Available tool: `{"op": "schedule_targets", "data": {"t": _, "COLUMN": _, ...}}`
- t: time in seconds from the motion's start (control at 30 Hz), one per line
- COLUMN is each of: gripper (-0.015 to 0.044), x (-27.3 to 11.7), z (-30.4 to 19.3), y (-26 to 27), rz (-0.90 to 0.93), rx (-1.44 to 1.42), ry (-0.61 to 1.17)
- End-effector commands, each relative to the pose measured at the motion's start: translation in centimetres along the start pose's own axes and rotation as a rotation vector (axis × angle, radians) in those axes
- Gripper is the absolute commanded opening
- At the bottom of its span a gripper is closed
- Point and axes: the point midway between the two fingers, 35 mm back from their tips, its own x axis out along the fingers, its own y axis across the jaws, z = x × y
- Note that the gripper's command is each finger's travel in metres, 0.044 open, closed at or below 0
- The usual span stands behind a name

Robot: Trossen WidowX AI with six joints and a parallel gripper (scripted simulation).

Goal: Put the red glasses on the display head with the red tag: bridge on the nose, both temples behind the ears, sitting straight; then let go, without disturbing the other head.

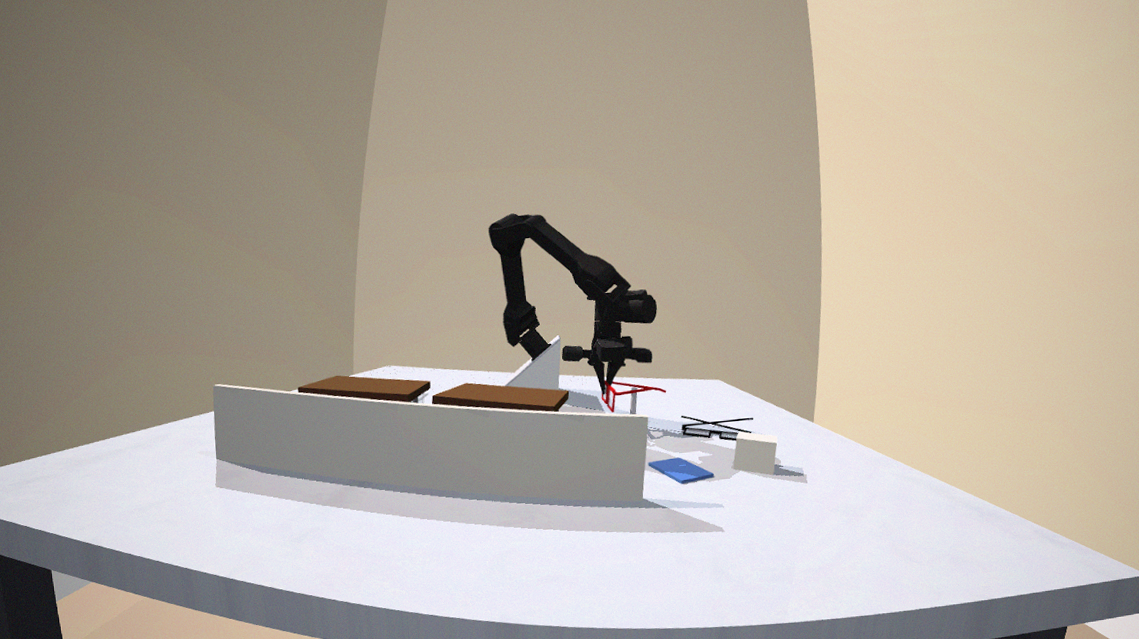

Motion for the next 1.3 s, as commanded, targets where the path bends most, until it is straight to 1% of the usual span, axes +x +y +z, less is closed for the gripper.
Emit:
{"op": "schedule_targets", "data": {"t": 0.0, "gripper": 0.0000, "x": 0.1, "z": -0.3, "y": -0.3, "rz": -0.005, "rx": -0.005, "ry": 0.000}}
{"op": "schedule_targets", "data": {"t": 1.27, "gripper": 0.0000, "x": 0.1, "z": -1.9, "y": -1.5, "rz": -0.005, "rx": -0.006, "ry": 0.001}}
